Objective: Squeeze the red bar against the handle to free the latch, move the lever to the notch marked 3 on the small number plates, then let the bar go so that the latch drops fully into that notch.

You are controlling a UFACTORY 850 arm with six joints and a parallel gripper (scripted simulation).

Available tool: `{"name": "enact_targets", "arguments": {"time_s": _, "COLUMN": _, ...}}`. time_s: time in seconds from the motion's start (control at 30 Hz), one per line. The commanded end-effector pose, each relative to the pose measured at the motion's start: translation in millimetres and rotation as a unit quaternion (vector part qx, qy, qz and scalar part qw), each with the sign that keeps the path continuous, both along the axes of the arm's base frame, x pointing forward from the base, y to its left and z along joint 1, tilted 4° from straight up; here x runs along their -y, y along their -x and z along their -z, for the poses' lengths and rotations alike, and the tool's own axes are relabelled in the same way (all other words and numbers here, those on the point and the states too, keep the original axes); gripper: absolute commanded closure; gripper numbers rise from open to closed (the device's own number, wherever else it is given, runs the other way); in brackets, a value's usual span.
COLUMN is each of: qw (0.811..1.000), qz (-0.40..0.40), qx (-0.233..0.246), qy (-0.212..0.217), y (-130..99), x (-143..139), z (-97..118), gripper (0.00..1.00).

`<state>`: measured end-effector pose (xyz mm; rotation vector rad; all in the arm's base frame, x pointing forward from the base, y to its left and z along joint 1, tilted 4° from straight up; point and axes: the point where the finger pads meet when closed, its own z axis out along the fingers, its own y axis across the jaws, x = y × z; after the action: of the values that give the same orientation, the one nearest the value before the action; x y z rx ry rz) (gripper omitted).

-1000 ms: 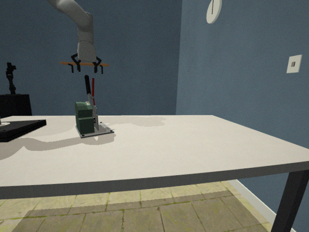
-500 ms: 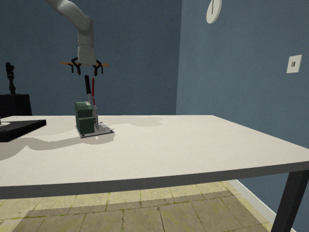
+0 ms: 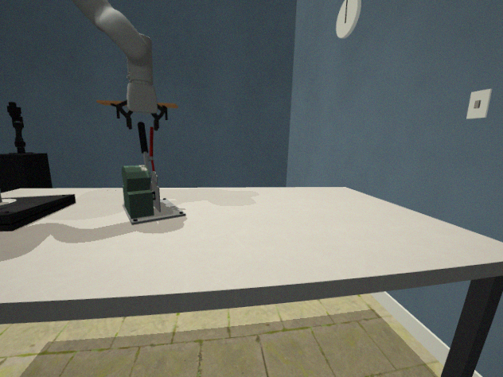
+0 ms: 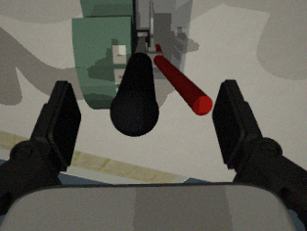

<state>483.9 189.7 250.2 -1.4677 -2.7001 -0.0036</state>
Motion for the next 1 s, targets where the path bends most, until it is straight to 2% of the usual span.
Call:
{"name": "enact_targets", "arguments": {"time_s": 0.0, "qw": 1.0, "qz": 0.0, "qx": 0.001, "qy": 0.0, "y": -0.3, "x": -0.5, "z": 6.1, "gripper": 0.0}}
{"name": "enact_targets", "arguments": {"time_s": 0.27, "qw": 1.0, "qz": 0.0, "qx": 0.001, "qy": 0.0, "y": 0.2, "x": -0.8, "z": 14.8, "gripper": 0.0}}
{"name": "enact_targets", "arguments": {"time_s": 0.97, "qw": 1.0, "qz": 0.0, "qx": 0.001, "qy": 0.0, "y": 0.3, "x": -0.9, "z": 17.2, "gripper": 0.0}}
